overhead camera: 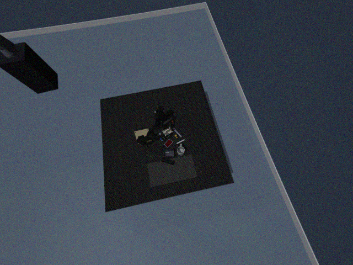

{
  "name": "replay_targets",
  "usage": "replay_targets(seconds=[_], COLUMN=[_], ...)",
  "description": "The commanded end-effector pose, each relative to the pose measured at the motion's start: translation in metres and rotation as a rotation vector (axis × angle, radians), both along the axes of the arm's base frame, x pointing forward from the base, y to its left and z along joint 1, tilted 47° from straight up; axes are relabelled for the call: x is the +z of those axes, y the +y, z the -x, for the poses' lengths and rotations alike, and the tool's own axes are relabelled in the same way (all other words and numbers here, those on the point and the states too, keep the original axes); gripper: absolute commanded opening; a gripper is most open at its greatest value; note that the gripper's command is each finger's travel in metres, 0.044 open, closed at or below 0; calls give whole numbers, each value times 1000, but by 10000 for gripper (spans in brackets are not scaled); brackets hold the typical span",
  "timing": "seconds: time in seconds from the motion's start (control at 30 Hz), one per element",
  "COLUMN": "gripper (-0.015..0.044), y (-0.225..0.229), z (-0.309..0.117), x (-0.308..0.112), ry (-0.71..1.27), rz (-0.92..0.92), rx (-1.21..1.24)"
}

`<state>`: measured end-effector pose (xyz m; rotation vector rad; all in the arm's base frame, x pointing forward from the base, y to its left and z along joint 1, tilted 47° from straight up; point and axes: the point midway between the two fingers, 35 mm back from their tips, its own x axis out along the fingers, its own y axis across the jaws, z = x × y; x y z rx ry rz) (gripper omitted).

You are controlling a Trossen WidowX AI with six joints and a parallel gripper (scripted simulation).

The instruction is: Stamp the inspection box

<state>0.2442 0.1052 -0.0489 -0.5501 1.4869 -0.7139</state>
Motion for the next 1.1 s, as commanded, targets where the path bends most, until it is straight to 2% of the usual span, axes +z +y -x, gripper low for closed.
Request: replay_targets(seconds=[0.0,0.4,1.07], gripper=[0,0,0], y=[2,3,-89], z=[1,-1,-40], x=[2,9,111], ry=[-1,0,-1], rz=[-2,-3,-21], rx=[-7,-6,3])
